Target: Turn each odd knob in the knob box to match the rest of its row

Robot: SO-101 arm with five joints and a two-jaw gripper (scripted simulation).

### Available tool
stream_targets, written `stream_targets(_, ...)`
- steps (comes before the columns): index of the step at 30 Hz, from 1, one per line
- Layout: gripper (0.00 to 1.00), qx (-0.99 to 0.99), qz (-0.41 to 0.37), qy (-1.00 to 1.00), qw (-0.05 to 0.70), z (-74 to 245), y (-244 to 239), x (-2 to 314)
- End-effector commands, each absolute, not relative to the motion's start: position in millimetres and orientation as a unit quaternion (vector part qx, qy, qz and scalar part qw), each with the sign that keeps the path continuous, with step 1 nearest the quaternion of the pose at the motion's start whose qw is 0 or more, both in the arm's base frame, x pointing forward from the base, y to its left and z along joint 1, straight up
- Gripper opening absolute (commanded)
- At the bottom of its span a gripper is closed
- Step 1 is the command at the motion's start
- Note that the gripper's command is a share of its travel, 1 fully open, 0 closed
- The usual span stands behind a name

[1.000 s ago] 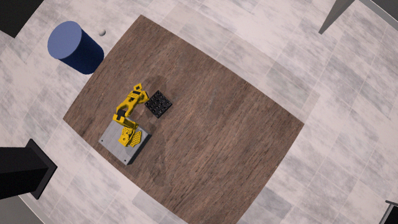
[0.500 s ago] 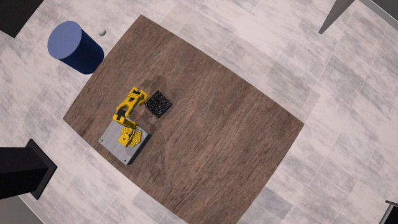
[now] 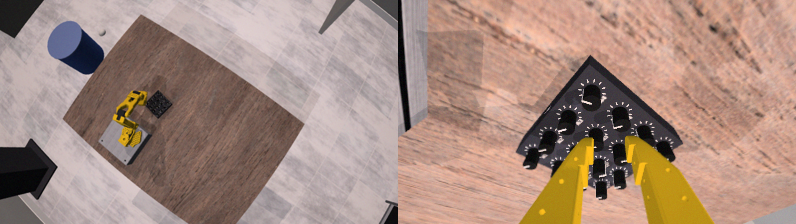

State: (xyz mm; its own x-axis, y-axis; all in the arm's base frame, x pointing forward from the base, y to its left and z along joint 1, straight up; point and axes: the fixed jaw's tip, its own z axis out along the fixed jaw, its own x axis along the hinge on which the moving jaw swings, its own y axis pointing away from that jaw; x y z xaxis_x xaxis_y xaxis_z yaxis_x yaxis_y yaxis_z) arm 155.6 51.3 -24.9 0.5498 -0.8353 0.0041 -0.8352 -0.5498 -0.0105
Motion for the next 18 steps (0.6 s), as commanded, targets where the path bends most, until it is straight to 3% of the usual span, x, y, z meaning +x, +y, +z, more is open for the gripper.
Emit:
stream_targets(1,0.09,-0.912,0.002,0.411,-0.002,-26.1,51.1,154.2)
stream_targets(18,0.09,-0.995,0.003,0.1,-0.001,-26.1,48.5,158.7)
